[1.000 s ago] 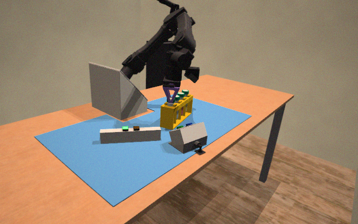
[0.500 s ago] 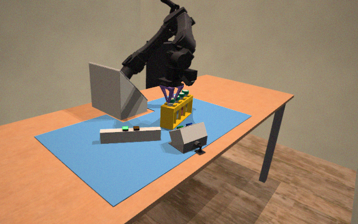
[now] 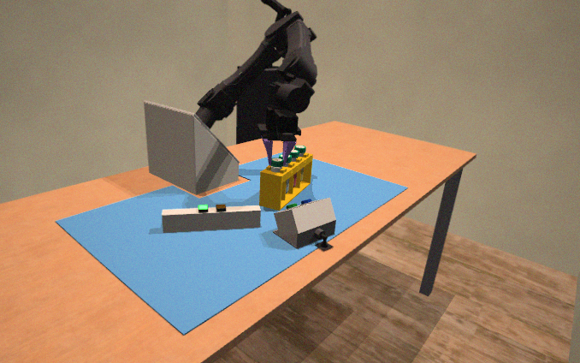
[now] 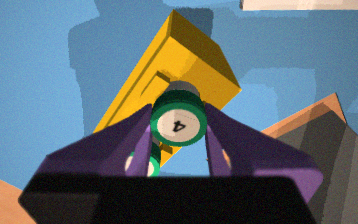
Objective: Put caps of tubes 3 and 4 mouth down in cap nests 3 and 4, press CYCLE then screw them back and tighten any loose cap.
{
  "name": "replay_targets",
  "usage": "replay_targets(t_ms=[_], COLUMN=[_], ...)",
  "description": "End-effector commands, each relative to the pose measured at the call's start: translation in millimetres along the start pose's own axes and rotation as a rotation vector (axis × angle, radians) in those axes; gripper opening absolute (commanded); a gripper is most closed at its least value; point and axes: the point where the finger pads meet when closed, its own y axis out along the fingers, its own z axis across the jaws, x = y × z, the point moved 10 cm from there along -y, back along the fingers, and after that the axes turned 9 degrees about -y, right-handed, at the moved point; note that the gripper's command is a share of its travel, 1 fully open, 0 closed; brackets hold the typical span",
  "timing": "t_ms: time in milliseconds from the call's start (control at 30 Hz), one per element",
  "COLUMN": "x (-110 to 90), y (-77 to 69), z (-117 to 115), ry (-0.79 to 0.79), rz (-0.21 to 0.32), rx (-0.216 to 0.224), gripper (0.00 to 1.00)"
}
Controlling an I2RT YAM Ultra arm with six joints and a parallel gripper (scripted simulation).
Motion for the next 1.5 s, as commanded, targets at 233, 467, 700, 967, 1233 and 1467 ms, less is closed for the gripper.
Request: replay_targets(t_ms=[233,467,700,967,1233,1467], x=[0.9,0.9,0.9,0.9,0.9,0.9], y=[-3.7,-3.6,-3.6,-3.5,-3.5,-3.1], z=[-1.2,-1.3,-1.3,-1.3,-1.3,-1.3], ry=[0.514,0.864,1.164,1.505,1.505,1.505], rz=[-0.011,-0.01,-0.008,-0.007,-0.007,-0.007], rx=[0.008,0.01,0.011,0.013,0.013,0.013], gripper=[0.0,0.0,0.0,0.0,0.0,0.49])
